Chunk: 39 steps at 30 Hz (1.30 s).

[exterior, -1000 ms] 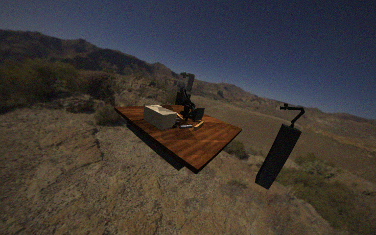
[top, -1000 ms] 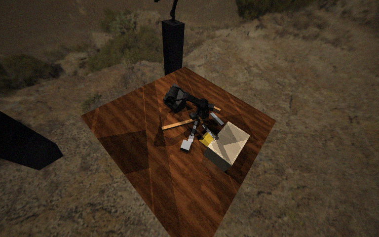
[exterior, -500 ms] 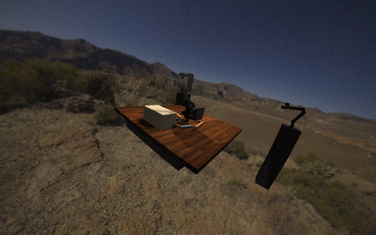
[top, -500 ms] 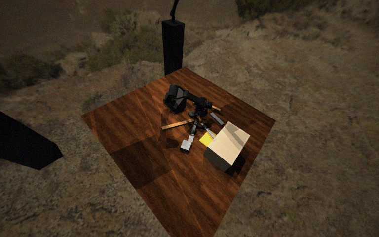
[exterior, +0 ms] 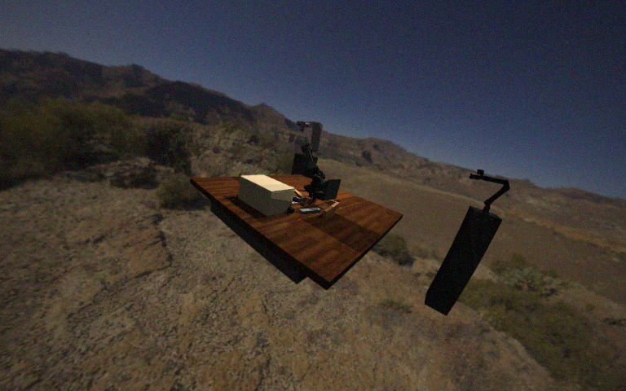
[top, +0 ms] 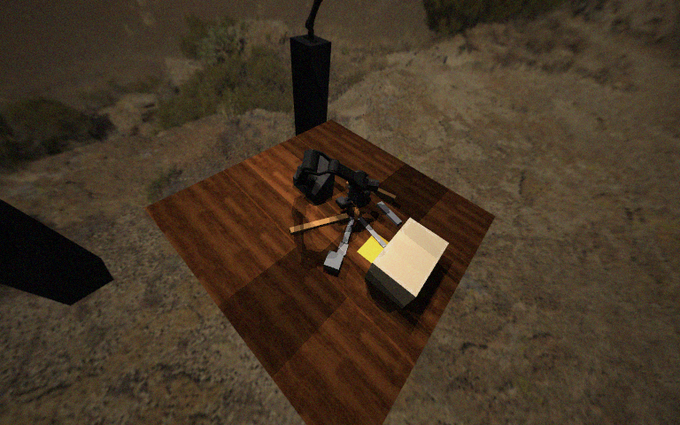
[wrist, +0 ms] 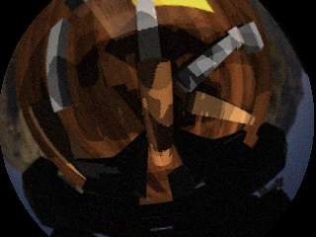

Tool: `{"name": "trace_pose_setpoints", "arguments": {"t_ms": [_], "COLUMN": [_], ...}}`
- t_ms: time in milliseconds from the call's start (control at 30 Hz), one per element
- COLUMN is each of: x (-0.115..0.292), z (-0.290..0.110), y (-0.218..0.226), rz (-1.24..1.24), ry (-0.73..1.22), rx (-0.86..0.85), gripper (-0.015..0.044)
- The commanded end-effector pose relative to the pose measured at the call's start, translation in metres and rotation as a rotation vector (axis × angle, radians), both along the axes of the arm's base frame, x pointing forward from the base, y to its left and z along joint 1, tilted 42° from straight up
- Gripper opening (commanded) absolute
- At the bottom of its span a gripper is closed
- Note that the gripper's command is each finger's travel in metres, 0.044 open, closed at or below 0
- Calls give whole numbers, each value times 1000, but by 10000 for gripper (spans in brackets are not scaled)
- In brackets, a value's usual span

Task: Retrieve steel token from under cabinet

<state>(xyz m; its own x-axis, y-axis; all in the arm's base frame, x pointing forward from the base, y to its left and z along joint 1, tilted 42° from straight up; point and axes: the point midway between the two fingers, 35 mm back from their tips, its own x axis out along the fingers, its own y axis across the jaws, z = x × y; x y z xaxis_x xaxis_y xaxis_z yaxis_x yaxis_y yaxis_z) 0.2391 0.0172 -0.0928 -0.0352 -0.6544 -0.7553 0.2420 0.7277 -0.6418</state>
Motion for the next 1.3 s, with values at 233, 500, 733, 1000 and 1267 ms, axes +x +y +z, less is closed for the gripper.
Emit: {"name": "trace_pose_setpoints", "arguments": {"t_ms": [233, 500, 733, 1000, 1267], "x": [-4, -5, -5, -5, -5], "z": [-3, -3, -3, -3, -4], "y": [7, 6, 6, 6, 5], "rz": [-3, -5, -5, -5, -5], "ry": [3, 4, 4, 4, 3], "rx": [0, -3, -3, -1, -1], "gripper": [0, 105, 200, 270, 270]}}
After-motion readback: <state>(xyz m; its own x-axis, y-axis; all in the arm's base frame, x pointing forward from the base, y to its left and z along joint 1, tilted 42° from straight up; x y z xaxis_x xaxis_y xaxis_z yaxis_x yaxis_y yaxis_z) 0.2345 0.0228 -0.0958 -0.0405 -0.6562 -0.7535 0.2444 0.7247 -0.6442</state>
